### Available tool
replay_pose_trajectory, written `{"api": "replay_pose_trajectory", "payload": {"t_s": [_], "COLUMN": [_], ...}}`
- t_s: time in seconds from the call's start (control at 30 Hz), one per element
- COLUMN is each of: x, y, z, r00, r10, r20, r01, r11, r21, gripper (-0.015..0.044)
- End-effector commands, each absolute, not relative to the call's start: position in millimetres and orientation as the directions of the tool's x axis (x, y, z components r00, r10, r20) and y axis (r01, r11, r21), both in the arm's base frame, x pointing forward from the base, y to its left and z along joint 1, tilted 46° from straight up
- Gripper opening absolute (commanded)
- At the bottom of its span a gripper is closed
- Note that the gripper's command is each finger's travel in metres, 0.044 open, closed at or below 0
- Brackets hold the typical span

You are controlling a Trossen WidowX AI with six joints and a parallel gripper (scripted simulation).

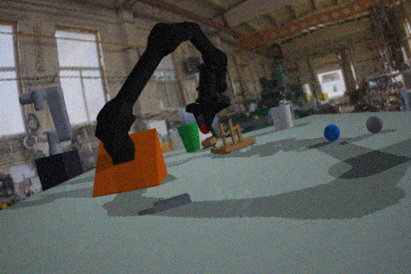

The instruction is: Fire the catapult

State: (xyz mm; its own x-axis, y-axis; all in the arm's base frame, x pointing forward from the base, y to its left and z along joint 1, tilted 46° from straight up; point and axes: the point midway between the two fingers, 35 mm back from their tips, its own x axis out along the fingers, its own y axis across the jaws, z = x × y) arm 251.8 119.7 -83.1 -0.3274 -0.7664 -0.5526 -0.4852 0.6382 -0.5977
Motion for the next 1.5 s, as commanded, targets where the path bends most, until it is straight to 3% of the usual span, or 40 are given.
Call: {"api": "replay_pose_trajectory", "payload": {"t_s": [0.0,0.57,0.9,1.13,1.3,1.47], "x": [250.6,250.7,251.1,249.4,251.7,279.3], "y": [116.5,111.0,112.8,179.1,176.8,194.9], "z": [-87.7,-93.9,-92.2,-20.1,-26.9,-47.8], "r00": [-0.327,-0.328,-0.325,-0.212,-0.208,-0.119], "r10": [-0.771,-0.768,-0.767,-0.707,-0.711,-0.635], "r20": [-0.547,-0.551,-0.554,-0.675,-0.672,-0.763], "r01": [-0.492,-0.487,-0.487,-0.512,-0.509,-0.528], "r11": [0.633,0.637,0.638,0.668,0.665,0.691], "r21": [-0.598,-0.598,-0.597,-0.54,-0.546,-0.493], "gripper": [0.0,0.0,0.0263,0.044,0.044,0.044]}}
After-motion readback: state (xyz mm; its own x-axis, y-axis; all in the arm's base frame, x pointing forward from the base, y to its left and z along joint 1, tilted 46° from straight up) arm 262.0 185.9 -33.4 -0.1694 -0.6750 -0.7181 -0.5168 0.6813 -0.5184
